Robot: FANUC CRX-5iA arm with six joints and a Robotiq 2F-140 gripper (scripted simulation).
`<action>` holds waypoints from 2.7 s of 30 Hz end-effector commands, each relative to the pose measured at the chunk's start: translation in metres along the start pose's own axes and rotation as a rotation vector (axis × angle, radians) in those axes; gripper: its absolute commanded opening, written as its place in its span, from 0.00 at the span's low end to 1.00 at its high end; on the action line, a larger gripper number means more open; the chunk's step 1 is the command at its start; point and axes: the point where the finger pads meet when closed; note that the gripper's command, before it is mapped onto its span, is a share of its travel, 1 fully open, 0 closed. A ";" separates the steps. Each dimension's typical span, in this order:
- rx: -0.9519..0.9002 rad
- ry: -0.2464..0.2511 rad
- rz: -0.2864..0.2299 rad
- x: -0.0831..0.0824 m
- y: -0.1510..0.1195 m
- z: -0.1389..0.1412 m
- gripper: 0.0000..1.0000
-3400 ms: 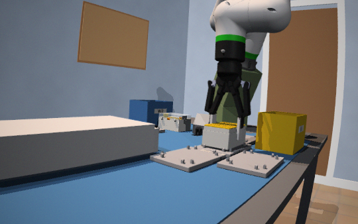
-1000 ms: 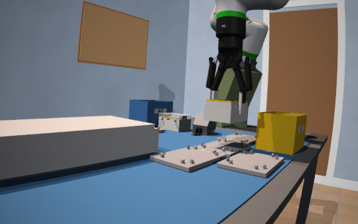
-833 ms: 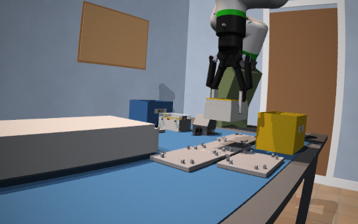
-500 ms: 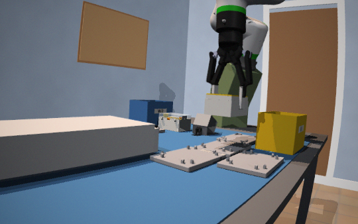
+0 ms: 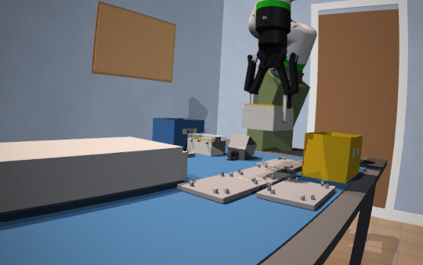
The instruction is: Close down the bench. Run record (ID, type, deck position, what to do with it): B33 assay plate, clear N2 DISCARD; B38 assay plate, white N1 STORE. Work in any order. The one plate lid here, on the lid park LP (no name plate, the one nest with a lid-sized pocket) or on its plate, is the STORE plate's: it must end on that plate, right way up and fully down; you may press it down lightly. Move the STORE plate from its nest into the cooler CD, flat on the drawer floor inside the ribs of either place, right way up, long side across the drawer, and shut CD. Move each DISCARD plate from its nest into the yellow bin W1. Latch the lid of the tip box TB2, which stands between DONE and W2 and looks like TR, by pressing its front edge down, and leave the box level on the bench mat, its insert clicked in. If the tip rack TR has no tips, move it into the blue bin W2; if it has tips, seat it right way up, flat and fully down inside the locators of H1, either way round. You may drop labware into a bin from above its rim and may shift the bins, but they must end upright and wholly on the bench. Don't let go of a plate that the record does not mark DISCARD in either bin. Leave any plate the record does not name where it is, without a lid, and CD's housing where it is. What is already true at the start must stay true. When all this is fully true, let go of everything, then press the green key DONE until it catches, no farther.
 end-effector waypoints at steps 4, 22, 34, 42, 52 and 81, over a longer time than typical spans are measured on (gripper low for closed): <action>0.000 0.000 0.000 -0.009 0.000 0.000 0.00; 0.029 0.000 0.000 -0.014 -0.005 0.010 0.00; 0.029 0.000 0.000 -0.014 -0.018 0.036 0.00; 0.029 0.000 0.000 -0.014 -0.025 0.050 0.00; 0.029 0.000 0.000 -0.014 -0.036 0.074 0.00; 0.029 0.000 0.000 -0.014 -0.066 0.134 0.00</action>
Point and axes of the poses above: the point where the finger pads meet when closed, its own x axis out along the fingers, its own z axis across the jaws, y = z × x, and after that the axes turned 5 degrees about -x, right-handed
